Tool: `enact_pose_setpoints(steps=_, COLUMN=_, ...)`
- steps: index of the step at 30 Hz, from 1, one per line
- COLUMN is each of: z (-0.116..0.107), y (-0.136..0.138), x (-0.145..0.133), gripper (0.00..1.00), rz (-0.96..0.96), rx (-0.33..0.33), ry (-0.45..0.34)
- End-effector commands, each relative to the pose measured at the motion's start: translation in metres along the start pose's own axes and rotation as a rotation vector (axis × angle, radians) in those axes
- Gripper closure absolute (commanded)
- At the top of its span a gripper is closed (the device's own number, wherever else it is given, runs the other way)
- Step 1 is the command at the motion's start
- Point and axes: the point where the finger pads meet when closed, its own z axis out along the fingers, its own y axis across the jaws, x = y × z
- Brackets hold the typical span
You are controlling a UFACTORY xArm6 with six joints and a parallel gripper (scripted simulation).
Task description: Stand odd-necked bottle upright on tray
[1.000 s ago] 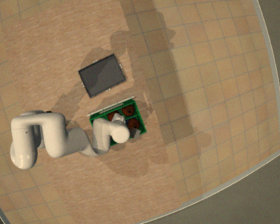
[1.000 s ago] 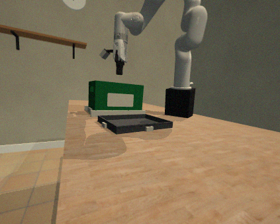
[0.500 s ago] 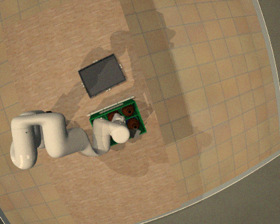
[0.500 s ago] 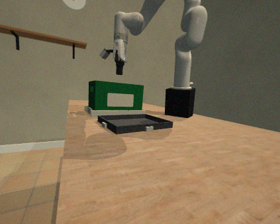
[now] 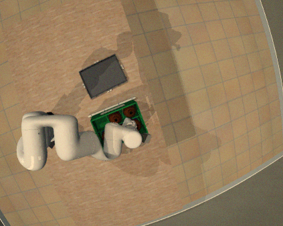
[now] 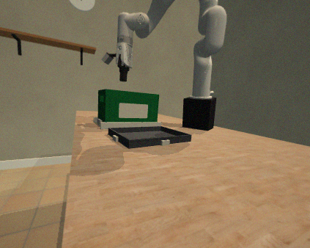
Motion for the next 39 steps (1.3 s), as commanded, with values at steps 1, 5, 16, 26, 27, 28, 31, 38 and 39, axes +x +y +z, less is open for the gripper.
enact_pose_setpoints(steps=1, z=0.001, y=-0.003, x=0.043, gripper=1.00, rz=-0.001, rx=0.000, ry=-0.006)
enact_pose_setpoints(steps=5, z=0.003, y=-0.001, x=0.064, gripper=1.00, rz=-0.001, rx=0.000, ry=-0.006)
enact_pose_setpoints(steps=16, z=0.004, y=0.000, x=0.076, gripper=1.00, rz=-0.001, rx=0.000, ry=-0.006)
enact_pose_setpoints(steps=26, z=0.004, y=0.000, x=0.076, gripper=0.35, rz=-0.001, rx=0.000, ry=-0.006)
enact_pose_setpoints(steps=27, z=0.004, y=0.000, x=0.076, gripper=0.35, rz=-0.001, rx=0.000, ry=-0.006)
enact_pose_setpoints(steps=28, z=0.004, y=0.000, x=0.076, gripper=0.35, rz=-0.001, rx=0.000, ry=-0.006)
enact_pose_setpoints(steps=31, z=0.004, y=0.000, x=0.076, gripper=0.35, rz=-0.001, rx=0.000, ry=-0.006)
enact_pose_setpoints(steps=38, z=0.004, y=0.000, x=0.076, gripper=0.35, rz=-0.001, rx=0.000, ry=-0.006)
enact_pose_setpoints(steps=39, z=0.004, y=0.000, x=0.076, gripper=0.35, rz=-0.001, rx=0.000, ry=-0.006)
